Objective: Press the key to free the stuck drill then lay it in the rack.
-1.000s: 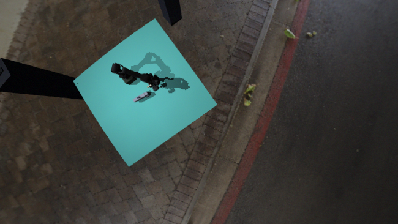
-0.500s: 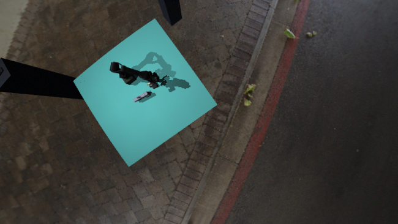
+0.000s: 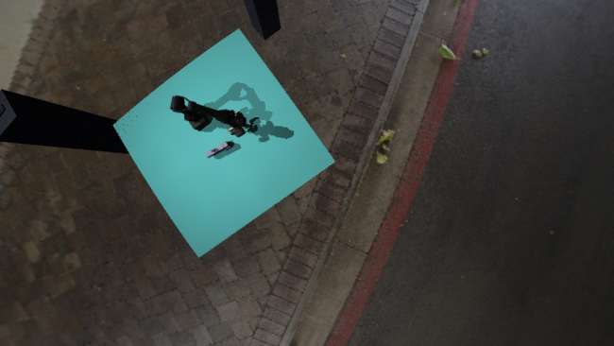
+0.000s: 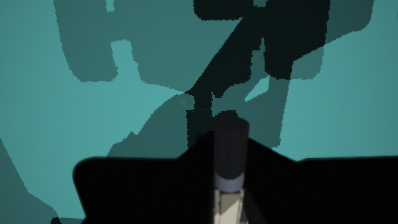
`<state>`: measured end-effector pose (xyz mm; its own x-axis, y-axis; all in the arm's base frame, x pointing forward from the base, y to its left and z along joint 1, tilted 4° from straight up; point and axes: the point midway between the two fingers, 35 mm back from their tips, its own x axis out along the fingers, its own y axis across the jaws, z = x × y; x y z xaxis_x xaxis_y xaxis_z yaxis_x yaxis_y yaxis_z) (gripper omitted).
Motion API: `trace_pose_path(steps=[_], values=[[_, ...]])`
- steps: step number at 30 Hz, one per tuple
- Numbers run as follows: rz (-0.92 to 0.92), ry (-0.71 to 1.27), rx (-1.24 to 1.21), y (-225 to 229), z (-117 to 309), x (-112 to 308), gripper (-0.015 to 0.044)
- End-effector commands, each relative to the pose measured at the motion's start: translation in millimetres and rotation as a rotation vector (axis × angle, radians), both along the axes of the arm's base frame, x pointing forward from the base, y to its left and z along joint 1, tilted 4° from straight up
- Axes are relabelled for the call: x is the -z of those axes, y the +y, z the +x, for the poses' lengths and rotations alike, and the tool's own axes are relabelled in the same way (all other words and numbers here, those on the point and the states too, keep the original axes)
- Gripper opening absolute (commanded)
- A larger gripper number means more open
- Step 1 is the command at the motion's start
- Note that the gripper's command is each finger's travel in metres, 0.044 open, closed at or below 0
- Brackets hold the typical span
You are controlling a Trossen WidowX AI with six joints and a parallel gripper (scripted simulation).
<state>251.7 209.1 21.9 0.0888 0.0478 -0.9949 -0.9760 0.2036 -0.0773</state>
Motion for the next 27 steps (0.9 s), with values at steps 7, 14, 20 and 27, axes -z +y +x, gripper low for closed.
trace_pose_path(steps=[7, 14, 20, 27], values=[[-0.006, -0.001, 0.001, -0.8, 1.1, 9.9, 0.0], [-0.006, -0.001, 0.001, 0.2, 1.8, 18.0, 0.0], [-0.006, -0.001, 0.001, 0.5, 2.3, 24.7, 0.0], [-0.006, -0.001, 0.001, 0.6, 3.1, 32.2, 0.0]])
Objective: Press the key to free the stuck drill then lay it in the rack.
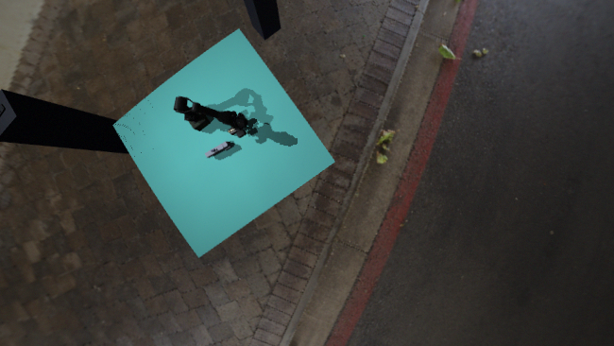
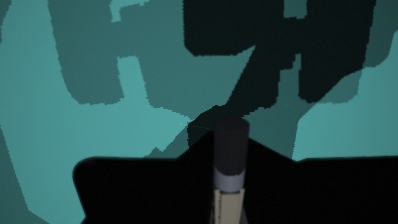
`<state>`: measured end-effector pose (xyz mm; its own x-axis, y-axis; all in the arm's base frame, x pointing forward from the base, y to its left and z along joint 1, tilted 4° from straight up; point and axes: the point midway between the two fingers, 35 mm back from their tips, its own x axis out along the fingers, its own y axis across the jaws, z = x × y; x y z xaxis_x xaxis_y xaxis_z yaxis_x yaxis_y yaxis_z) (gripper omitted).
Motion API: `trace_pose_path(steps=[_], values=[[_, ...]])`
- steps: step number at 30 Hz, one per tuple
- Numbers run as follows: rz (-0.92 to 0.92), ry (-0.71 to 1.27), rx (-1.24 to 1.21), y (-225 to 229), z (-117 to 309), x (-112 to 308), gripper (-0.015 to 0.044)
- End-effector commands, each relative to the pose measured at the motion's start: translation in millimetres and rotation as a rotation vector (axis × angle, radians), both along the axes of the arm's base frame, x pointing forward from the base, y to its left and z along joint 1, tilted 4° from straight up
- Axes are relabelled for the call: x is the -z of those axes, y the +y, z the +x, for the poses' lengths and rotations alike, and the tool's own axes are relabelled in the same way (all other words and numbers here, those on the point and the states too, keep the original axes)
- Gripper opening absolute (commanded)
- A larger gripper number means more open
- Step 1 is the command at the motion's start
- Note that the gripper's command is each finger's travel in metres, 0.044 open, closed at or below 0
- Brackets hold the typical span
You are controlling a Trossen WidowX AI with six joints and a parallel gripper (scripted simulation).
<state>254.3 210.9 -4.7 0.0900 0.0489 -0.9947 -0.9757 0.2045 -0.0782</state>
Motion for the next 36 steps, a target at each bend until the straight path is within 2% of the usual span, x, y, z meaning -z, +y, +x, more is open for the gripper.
trace_pose_path(steps=[1, 17, 36], values=[[0.0, 0.0, 0.0, 0.0, 0.0, 0.0, 0.0026], [0.0, 0.0, 0.0, 0.0, 0.0, 0.0, 0.044], [-0.007, 0.0, 0.0, -2.8, -7.9, -67.5, 0.044]])
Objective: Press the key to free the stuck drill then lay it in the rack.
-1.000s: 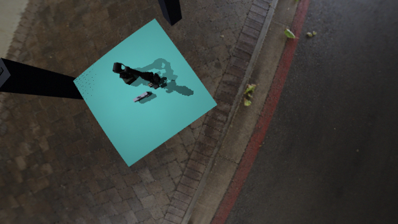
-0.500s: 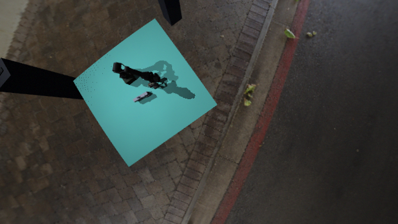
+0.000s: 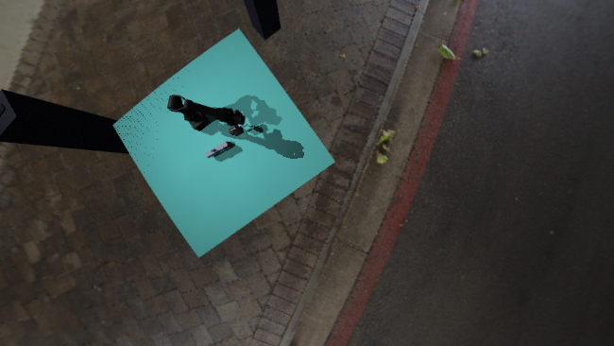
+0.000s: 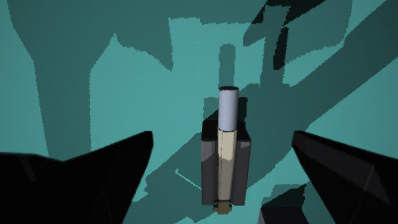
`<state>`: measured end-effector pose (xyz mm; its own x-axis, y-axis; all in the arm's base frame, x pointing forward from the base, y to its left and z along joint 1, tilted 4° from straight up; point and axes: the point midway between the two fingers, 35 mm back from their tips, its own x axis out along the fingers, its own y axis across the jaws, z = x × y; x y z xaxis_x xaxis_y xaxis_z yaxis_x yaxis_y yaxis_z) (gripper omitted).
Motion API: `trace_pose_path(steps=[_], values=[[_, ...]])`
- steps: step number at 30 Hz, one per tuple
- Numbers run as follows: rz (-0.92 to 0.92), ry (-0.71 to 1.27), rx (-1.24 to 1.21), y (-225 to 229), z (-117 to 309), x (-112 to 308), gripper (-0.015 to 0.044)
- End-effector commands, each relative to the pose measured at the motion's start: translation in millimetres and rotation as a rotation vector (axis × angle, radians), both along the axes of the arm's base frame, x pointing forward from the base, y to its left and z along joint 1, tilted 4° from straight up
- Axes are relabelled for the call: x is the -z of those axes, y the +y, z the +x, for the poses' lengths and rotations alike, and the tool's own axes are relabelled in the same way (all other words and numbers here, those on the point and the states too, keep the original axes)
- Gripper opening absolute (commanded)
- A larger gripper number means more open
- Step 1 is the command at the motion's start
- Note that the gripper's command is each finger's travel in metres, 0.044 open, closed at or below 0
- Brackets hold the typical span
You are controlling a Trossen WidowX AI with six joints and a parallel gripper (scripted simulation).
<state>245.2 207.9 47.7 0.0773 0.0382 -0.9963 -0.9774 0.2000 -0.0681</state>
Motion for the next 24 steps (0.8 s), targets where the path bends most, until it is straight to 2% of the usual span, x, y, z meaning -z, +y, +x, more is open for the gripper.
trace_pose_path(steps=[1, 9, 24], values=[[0.004, -0.013, 0.003, 0.3, 1.3, -18.4, 0.044], [0.045, -0.051, 0.032, 4.5, 12.4, -29.3, 0.044], [0.49, -0.505, 0.33, 14.3, 102.9, -176.7, 0.044]])
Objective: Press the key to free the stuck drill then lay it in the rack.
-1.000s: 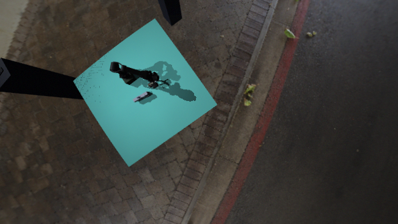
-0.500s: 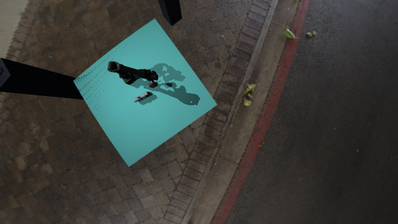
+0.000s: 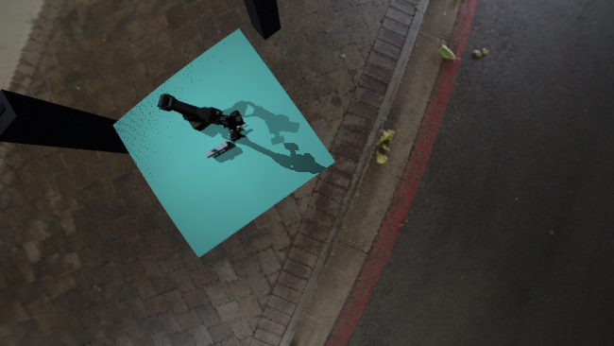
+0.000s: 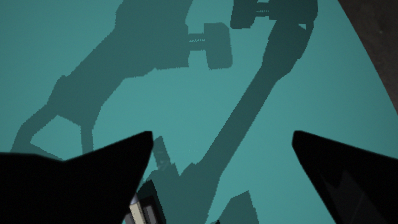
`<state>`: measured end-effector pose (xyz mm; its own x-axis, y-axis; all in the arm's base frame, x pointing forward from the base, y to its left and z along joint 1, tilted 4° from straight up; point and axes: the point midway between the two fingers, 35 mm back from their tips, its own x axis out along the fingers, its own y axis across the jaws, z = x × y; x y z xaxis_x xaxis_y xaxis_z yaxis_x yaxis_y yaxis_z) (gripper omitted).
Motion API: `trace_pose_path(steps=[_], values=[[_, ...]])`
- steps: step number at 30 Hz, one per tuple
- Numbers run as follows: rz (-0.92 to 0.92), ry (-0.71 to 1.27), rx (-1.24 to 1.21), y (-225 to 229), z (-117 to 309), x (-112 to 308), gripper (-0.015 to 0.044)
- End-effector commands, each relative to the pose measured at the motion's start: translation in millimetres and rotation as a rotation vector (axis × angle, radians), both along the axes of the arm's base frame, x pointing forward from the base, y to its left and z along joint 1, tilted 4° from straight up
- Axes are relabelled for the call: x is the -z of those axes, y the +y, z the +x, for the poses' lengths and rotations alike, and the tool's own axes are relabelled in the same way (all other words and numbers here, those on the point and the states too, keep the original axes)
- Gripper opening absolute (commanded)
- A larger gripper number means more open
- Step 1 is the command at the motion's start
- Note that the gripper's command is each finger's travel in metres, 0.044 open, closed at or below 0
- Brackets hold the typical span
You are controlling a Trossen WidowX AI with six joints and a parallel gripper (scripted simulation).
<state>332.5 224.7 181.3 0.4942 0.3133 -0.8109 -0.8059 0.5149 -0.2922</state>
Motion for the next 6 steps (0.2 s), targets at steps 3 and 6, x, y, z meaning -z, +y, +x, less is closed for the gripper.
trace_pose_path(steps=[3, 6], values=[[0.201, -0.202, 0.114, -7.6, 26.3, -79.8, 0.044], [0.292, -0.298, 0.164, -16.4, 35.1, -119.3, 0.044]])
